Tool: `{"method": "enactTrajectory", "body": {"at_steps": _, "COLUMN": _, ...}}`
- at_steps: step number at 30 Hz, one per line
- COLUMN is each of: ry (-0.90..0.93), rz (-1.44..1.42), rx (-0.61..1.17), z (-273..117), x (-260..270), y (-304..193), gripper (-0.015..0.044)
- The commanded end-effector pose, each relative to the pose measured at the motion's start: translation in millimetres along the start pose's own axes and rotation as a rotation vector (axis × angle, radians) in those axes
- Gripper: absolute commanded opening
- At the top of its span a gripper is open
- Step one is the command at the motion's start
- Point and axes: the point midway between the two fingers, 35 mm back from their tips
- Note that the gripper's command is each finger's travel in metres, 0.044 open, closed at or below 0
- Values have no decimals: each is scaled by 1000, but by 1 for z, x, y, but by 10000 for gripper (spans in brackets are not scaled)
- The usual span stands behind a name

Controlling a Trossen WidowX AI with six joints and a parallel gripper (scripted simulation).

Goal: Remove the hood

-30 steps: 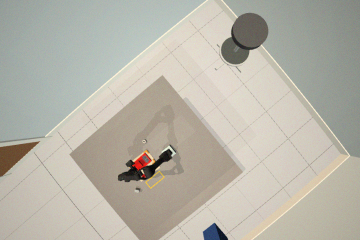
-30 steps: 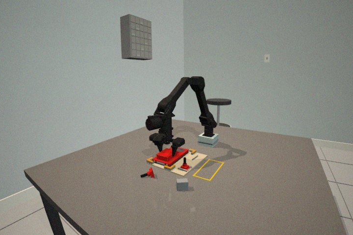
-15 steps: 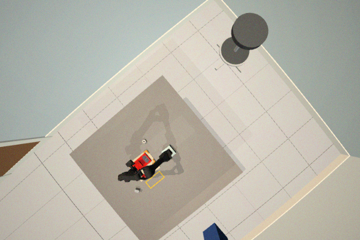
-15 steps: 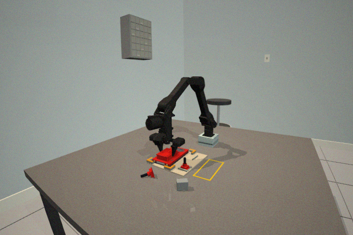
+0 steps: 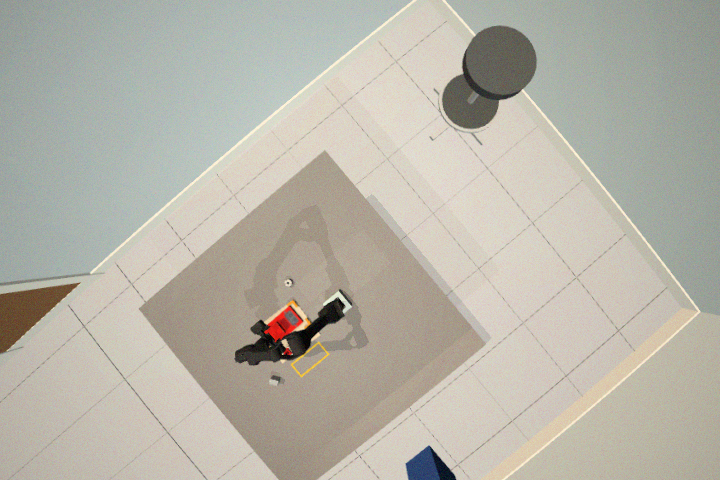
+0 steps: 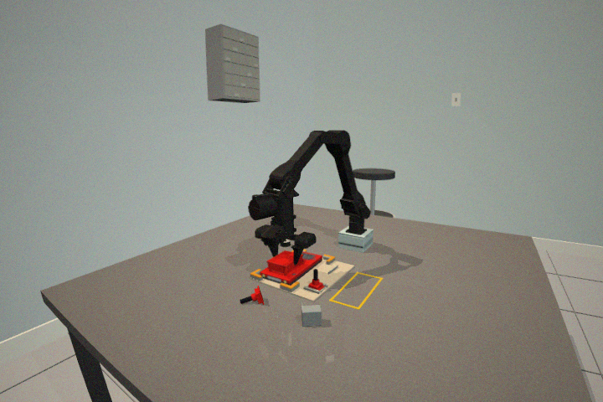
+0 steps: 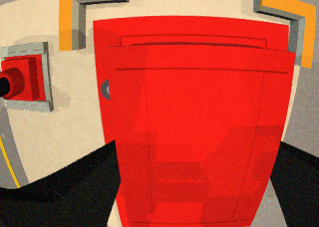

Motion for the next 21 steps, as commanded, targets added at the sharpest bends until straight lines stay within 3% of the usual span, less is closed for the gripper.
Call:
{"method": "enactTrajectory", "body": {"at_steps": 1, "ry": -2, "rz": 0, "rx": -4, "z": -5, "x": -1, "y": 1, "gripper": 0}}
{"method": "enactTrajectory", "body": {"at_steps": 21, "ry": -2, "rz": 0, "rx": -4, "z": -18, "x": 0, "y": 1, "gripper": 0}}
Point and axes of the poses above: the point midway between the two fingers, 35 mm back from their tips, its own z axis out along the fingers, its own x axis across the jaws, y = z × x, and after that the axes turned 5 degrees about -z, right-handed
